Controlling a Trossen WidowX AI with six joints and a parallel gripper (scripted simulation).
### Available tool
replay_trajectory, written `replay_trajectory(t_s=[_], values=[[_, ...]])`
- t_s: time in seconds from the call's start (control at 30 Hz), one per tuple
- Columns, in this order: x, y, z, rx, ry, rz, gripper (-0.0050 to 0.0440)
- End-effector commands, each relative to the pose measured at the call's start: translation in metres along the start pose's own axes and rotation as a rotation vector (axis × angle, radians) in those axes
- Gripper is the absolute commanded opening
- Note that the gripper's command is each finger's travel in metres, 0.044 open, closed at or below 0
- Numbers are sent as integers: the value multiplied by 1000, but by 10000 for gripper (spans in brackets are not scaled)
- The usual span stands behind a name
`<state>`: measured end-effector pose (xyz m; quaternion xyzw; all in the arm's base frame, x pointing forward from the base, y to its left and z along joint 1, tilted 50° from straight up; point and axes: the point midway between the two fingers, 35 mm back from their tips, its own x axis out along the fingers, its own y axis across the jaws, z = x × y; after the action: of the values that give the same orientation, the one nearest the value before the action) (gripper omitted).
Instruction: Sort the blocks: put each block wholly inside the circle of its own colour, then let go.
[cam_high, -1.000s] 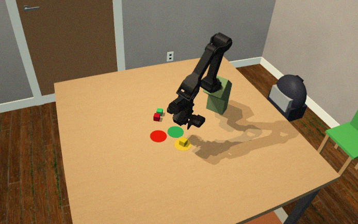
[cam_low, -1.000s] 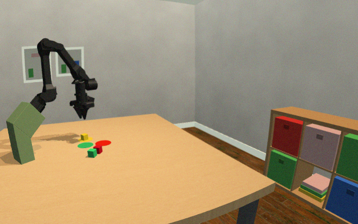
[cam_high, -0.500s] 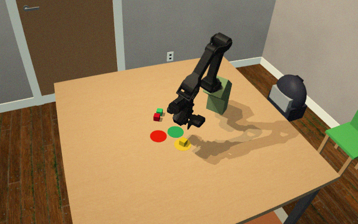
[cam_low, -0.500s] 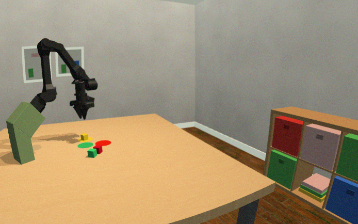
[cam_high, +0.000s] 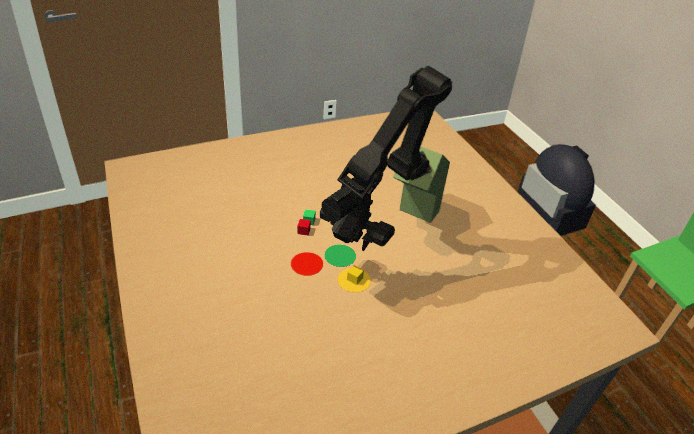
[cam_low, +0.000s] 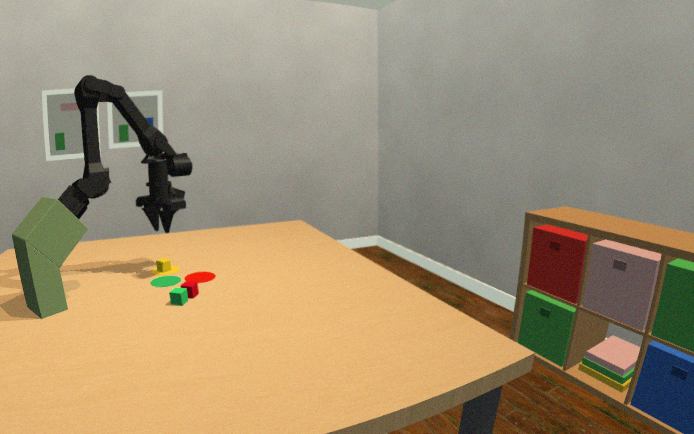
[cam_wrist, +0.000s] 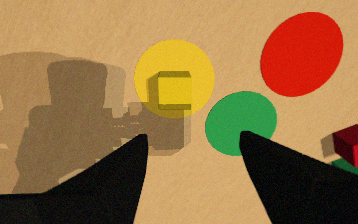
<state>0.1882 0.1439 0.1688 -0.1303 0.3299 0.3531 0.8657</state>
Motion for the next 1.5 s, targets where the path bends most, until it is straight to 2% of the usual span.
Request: replay_trajectory(t_s=[0.0,0.2,0.27,0.47,0.77,0.83,1.03,1.3,1.4,1.47], values=[[8,-30,3,-86,47,-3,265],[16,-67,-5,-147,90,9,265],[16,-67,-5,-147,90,9,265],[20,-111,-19,-225,98,30,265],[13,-168,-45,-308,51,35,265],[13,-168,-45,-308,51,35,265],[0,-210,-72,-385,-15,4,265],[-2,-217,-79,-403,-29,-5,265],[4,-217,-77,-409,-30,-1,265],[25,-215,-82,-391,-17,7,265]])
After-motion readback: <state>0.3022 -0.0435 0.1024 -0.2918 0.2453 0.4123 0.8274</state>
